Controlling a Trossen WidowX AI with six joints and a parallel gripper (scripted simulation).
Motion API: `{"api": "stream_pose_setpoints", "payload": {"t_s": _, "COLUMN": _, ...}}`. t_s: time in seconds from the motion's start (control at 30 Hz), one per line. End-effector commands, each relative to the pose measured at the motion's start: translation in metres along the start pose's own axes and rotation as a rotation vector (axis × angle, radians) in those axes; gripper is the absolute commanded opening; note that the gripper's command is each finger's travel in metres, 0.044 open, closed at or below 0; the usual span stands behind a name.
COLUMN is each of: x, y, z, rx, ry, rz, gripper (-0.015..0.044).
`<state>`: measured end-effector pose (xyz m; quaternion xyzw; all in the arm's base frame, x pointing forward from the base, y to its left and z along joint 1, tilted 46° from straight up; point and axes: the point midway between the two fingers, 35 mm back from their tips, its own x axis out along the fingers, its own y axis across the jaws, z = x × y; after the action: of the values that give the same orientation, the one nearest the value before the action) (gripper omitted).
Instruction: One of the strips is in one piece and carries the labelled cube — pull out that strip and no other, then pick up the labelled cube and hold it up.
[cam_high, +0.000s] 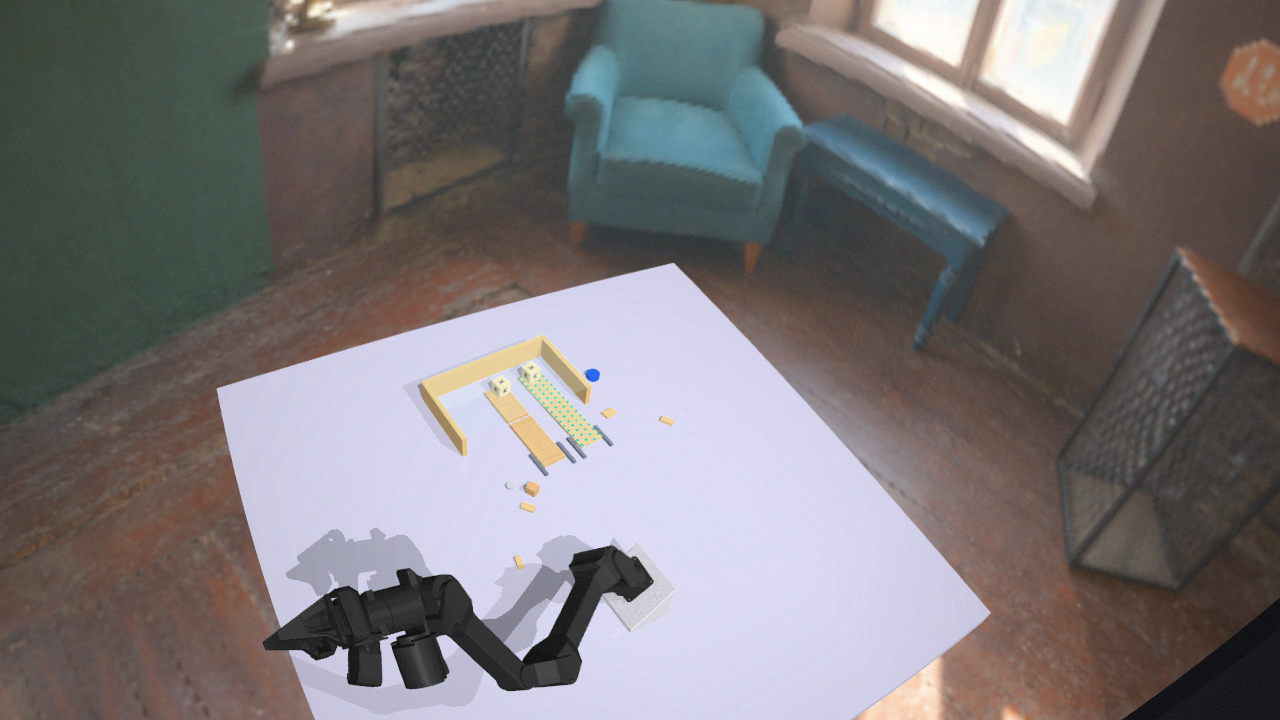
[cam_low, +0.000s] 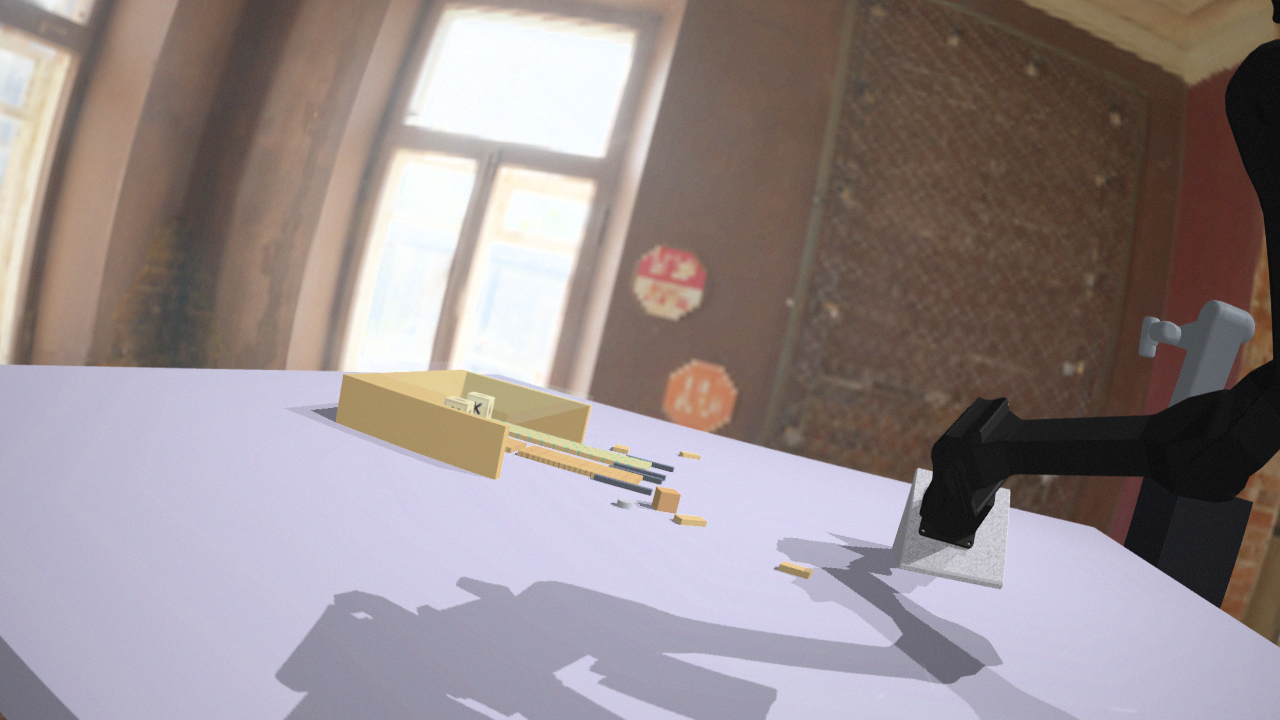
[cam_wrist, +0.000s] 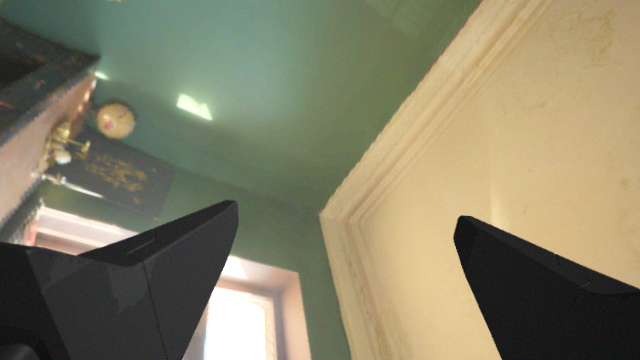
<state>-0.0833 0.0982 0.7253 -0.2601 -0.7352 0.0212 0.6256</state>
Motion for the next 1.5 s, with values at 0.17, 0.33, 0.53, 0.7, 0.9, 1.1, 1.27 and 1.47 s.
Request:
{"api": "stream_pose_setpoints", "payload": {"t_s": 0.17, "x": -0.038, "y": -0.005, "z": -0.121, "rx": 0.031, "ry": 0.317, "rz": -0.018, "gripper": 0.04}}
{"api": "stream_pose_setpoints", "payload": {"t_s": 0.33, "x": -0.075, "y": -0.004, "z": -0.191, "rx": 0.073, "ry": 0.513, "rz": -0.014, "gripper": 0.04}}
{"api": "stream_pose_setpoints", "payload": {"t_s": 0.53, "x": -0.14, "y": 0.003, "z": -0.274, "rx": 0.161, "ry": 0.77, "rz": 0.006, "gripper": 0.04}}
{"api": "stream_pose_setpoints", "payload": {"t_s": 0.7, "x": -0.208, "y": 0.012, "z": -0.33, "rx": 0.253, "ry": 0.985, "rz": 0.015, "gripper": 0.04}}
{"api": "stream_pose_setpoints", "payload": {"t_s": 0.9, "x": -0.297, "y": 0.028, "z": -0.379, "rx": 0.386, "ry": 1.233, "rz": 0.014, "gripper": 0.04}}
{"api": "stream_pose_setpoints", "payload": {"t_s": 1.1, "x": -0.396, "y": 0.05, "z": -0.405, "rx": 0.553, "ry": 1.479, "rz": -0.007, "gripper": 0.04}}
{"api": "stream_pose_setpoints", "payload": {"t_s": 1.27, "x": -0.476, "y": 0.072, "z": -0.408, "rx": 0.716, "ry": 1.671, "rz": -0.044, "gripper": 0.04}}
{"api": "stream_pose_setpoints", "payload": {"t_s": 1.47, "x": -0.57, "y": 0.106, "z": -0.388, "rx": 0.959, "ry": 1.892, "rz": -0.125, "gripper": 0.04}}
